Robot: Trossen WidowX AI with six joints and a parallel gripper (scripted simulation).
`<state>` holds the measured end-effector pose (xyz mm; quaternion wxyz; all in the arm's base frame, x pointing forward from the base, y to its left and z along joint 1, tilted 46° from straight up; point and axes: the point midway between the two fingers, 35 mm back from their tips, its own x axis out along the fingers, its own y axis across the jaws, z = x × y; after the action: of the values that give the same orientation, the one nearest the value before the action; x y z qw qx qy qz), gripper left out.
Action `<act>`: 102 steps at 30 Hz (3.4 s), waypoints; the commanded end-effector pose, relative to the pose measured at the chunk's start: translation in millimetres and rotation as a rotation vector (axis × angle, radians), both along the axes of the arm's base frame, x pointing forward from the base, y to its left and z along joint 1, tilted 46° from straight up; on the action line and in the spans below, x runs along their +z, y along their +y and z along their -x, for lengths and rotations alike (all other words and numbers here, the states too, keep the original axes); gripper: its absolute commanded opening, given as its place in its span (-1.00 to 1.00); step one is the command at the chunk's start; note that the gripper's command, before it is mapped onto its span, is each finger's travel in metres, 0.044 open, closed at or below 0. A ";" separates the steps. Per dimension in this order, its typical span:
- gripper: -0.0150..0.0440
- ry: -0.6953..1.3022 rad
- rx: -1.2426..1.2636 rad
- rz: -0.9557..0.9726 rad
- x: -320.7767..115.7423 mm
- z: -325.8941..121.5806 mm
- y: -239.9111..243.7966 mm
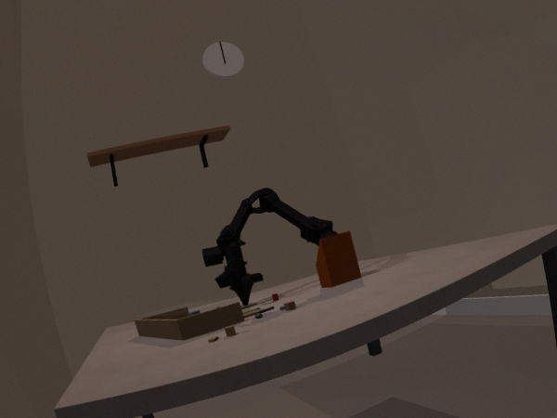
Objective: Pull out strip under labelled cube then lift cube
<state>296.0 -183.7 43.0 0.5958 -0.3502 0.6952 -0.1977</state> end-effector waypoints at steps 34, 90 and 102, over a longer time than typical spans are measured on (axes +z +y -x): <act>-0.49 0.020 -0.016 -0.001 8.2 58.4 -10.9; 1.00 0.004 -0.023 -0.005 17.1 -99.6 49.6; 1.00 0.001 -0.023 -0.005 14.5 -143.1 58.5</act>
<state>428.5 -129.3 58.4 0.5929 -0.3399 0.7017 -0.2014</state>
